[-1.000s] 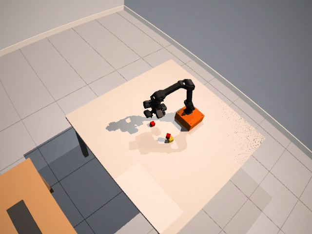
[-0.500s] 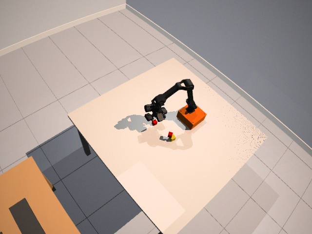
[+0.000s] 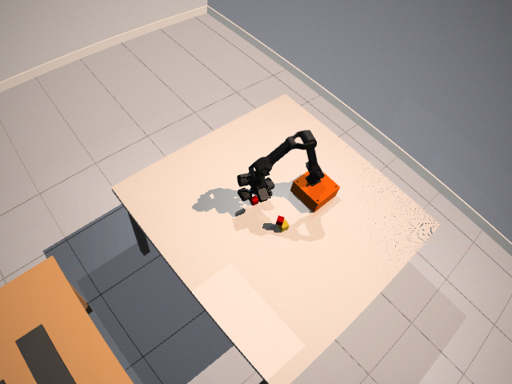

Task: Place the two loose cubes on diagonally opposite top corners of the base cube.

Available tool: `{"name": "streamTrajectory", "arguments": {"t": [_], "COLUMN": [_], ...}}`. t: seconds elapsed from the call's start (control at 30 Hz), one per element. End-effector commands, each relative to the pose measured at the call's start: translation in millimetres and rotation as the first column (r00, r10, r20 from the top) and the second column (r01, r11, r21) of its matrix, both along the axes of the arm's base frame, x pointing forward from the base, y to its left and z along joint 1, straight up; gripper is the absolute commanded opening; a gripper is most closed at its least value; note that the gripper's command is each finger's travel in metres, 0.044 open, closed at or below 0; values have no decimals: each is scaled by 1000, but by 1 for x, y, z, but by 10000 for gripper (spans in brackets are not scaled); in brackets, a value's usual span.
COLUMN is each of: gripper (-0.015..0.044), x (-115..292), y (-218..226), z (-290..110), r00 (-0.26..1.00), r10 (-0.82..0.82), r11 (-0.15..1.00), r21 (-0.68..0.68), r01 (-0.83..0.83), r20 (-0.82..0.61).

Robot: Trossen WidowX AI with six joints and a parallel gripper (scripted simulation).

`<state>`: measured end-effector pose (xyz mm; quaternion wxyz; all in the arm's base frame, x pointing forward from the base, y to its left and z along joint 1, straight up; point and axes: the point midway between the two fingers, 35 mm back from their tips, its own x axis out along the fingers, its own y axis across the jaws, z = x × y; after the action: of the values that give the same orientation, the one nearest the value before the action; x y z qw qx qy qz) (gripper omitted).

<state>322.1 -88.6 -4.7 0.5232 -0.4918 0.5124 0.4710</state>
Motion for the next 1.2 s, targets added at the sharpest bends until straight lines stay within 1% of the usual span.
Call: {"name": "streamTrajectory", "arguments": {"t": [0.0,0.3,0.5,0.67,1.17], "gripper": [265,265,107,105,105], "x": [-2,-3,-3,-2,2], "y": [1,1,1,1,0], "z": [-9,-21,-21,-19,26], "r00": [1000,1000,1000,1000,1000], "r10": [6,6,6,6,6], "r11": [1000,1000,1000,1000,1000], "r21": [4,4,4,4,4], "r01": [-6,-6,-6,-6,-6], "r20": [-9,-9,-9,-9,-9]}}
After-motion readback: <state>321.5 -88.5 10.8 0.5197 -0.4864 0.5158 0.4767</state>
